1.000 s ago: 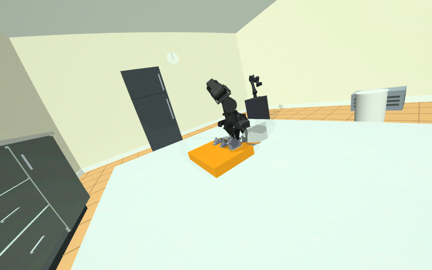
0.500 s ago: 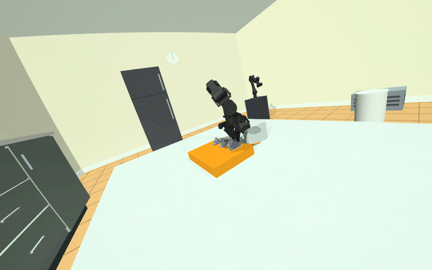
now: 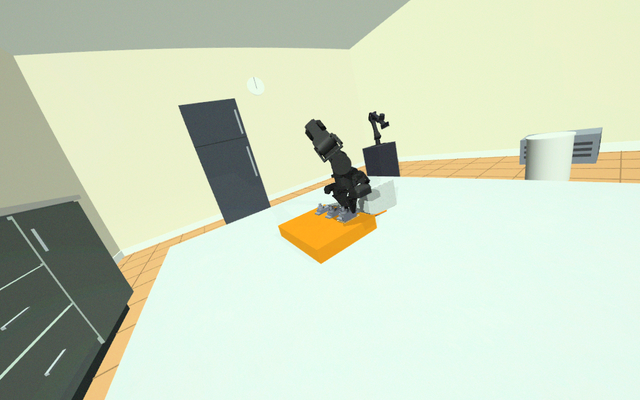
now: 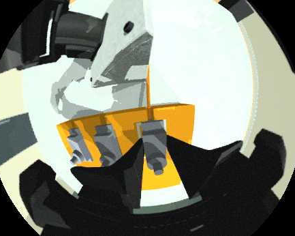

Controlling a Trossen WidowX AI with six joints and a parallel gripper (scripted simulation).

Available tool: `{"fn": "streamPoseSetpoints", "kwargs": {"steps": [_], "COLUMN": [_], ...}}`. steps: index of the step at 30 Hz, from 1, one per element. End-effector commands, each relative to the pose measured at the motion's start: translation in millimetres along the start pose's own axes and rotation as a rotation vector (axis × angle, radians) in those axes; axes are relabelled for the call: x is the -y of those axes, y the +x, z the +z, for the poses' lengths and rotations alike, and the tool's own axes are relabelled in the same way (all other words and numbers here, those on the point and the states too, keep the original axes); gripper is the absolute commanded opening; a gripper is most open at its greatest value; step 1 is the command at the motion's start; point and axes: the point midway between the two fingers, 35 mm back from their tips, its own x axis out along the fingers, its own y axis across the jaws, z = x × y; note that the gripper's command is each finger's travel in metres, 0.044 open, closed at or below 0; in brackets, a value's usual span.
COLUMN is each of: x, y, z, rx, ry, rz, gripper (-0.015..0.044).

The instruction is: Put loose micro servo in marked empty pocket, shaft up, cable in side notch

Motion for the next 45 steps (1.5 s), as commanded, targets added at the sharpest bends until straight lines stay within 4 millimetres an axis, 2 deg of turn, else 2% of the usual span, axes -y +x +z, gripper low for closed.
{"fn": "streamPoseSetpoints", "kwargs": {"steps": [1,12,19,22,28,34,35,38,43,45], "x": [-0.2,-0.2,-0.1,0.0,-2.7,-2.4,-2.3,0.3,4.7,4.7], "y": [3.9,11.4,9.0,7.1,-26.2,-26.2,-23.6,-32.5,-58.0,-68.0], "z": [0.0,0.0,0.4,0.3,3.0,2.6,1.2,-11.1,-49.6,-66.0], "rx": [-0.003,-0.004,-0.004,-0.003,-0.003,-0.003,-0.005,-0.005,-0.006,-0.006], "ry": [-0.006,-0.006,-0.006,-0.006,-0.006,-0.006,-0.013,-0.012,-0.007,-0.005], "rz": [0.002,0.003,0.003,0.002,0.002,0.002,0.006,0.005,0.000,-0.001], "gripper": [0.0000,0.0000,0.0184,0.0187,0.0187,0.0187,0.0214,0.0292,0.0424,0.0440]}}
